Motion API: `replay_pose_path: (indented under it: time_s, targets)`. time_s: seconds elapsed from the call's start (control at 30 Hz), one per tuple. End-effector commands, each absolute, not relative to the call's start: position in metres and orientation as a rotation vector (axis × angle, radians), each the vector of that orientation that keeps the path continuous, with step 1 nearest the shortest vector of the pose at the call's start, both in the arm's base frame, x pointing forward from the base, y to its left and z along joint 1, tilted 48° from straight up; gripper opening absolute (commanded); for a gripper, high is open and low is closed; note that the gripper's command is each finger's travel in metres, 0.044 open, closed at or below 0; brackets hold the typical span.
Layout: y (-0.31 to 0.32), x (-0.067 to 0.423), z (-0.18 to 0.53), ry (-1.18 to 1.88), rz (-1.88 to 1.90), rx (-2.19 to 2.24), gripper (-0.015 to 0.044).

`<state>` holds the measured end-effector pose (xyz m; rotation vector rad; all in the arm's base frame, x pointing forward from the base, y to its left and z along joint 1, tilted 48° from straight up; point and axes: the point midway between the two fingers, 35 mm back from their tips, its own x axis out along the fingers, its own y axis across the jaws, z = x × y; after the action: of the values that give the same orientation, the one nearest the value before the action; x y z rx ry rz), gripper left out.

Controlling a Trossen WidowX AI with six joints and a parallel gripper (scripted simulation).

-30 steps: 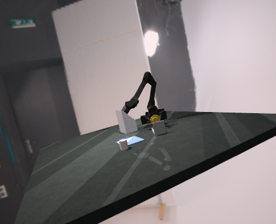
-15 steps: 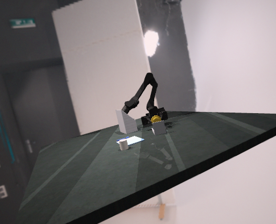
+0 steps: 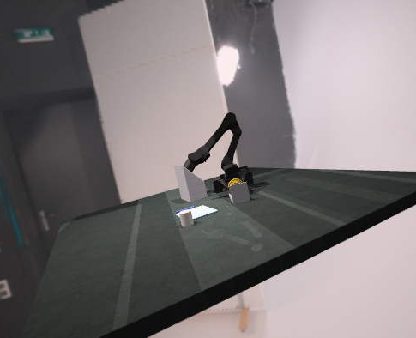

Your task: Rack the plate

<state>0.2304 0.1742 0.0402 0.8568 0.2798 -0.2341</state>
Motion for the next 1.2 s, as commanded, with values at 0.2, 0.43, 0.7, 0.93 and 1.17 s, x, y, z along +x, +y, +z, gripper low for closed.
replay_pose_path:
  time_s: [0.2, 0.43, 0.7, 0.93, 1.17]
  targets:
    - [0.174, 0.23, 0.041, 0.279, -0.234, 0.858, 0.0053]
    - [0.174, 0.23, 0.041, 0.279, -0.234, 0.858, 0.0236]
    - [0.174, 0.23, 0.041, 0.279, -0.234, 0.858, 0.04]
    - [0.171, 0.232, 0.045, 0.281, -0.236, 0.858, 0.04]
    - [0.137, 0.242, 0.085, 0.288, -0.246, 0.853, 0.04]
